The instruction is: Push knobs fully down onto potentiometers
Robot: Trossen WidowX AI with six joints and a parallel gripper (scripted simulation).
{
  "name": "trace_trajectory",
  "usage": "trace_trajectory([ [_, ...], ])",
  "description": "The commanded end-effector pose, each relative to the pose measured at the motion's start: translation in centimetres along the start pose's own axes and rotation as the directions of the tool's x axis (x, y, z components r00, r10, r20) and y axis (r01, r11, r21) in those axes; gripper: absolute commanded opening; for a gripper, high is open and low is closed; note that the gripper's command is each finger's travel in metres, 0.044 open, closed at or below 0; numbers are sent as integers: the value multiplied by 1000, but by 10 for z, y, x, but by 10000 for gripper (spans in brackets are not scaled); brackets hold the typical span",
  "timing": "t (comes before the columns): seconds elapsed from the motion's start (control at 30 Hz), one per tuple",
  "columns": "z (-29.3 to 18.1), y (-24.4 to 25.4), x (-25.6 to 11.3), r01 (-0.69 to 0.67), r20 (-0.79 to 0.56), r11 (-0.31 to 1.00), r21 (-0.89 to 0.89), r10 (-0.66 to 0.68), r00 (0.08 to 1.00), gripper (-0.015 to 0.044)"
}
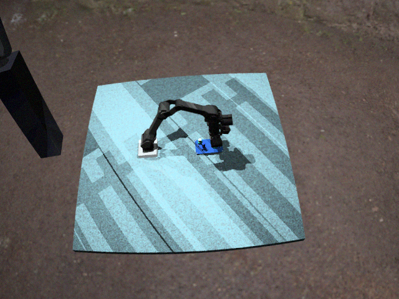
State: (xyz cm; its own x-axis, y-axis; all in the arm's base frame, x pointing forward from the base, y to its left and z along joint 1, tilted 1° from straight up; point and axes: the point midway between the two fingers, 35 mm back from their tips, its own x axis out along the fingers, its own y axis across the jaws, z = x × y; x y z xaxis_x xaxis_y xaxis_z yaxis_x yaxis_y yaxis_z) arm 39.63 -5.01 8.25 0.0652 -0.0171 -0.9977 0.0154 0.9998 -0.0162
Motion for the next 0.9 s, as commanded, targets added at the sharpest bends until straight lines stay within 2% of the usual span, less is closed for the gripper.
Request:
trace_trajectory([
  [0.0, 1, -1, 22, 0, -25, 1000, 2, 0, 1000, 0],
  [0.87, 1, -1, 26, 0, -25, 1000, 2, 0, 1000, 0],
])
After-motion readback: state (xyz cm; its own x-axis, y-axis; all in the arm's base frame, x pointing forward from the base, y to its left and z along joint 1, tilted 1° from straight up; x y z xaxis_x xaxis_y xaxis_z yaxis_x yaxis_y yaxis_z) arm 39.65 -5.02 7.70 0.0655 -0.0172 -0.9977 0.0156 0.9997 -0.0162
